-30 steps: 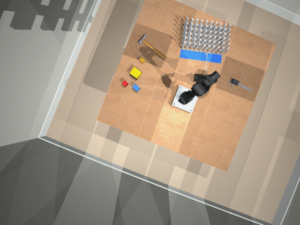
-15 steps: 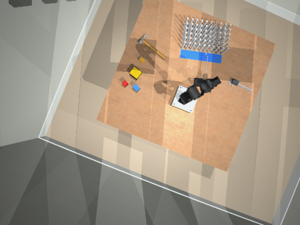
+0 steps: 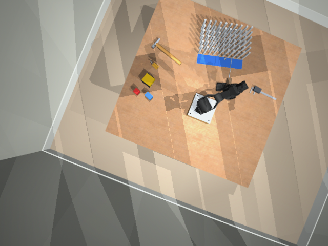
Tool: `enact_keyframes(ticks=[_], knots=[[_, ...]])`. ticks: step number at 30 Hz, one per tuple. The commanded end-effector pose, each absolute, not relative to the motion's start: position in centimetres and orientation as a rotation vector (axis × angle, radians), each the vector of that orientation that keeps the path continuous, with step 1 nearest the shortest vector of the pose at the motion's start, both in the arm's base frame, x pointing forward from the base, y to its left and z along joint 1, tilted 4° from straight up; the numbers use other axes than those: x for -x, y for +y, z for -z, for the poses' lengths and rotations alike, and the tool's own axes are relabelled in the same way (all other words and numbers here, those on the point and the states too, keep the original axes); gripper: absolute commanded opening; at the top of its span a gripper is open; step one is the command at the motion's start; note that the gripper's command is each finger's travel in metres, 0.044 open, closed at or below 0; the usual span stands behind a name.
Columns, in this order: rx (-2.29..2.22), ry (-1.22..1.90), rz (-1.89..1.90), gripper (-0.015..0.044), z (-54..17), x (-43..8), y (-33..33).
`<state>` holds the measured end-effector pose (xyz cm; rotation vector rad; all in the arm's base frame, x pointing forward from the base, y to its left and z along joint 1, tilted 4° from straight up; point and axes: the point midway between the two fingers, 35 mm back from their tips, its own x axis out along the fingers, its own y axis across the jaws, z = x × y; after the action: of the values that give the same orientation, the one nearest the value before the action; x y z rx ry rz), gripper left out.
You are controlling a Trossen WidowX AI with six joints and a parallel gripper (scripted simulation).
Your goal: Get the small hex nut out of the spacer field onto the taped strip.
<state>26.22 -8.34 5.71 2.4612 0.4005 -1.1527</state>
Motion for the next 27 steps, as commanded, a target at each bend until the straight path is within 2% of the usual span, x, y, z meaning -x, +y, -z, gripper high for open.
enact_keyframes(ticks=[1,10,12,27], knots=[[-2.460,0.403,1.136,0.0000,-8.6,-26.3,-8.4],[-2.460,0.404,1.136,0.0000,-13.3,-25.4,-8.0],[-2.461,0.398,1.148,0.0000,-11.7,-25.8,-8.3],[-2.379,0.397,1.181,0.0000,-13.4,-26.4,-14.4]])
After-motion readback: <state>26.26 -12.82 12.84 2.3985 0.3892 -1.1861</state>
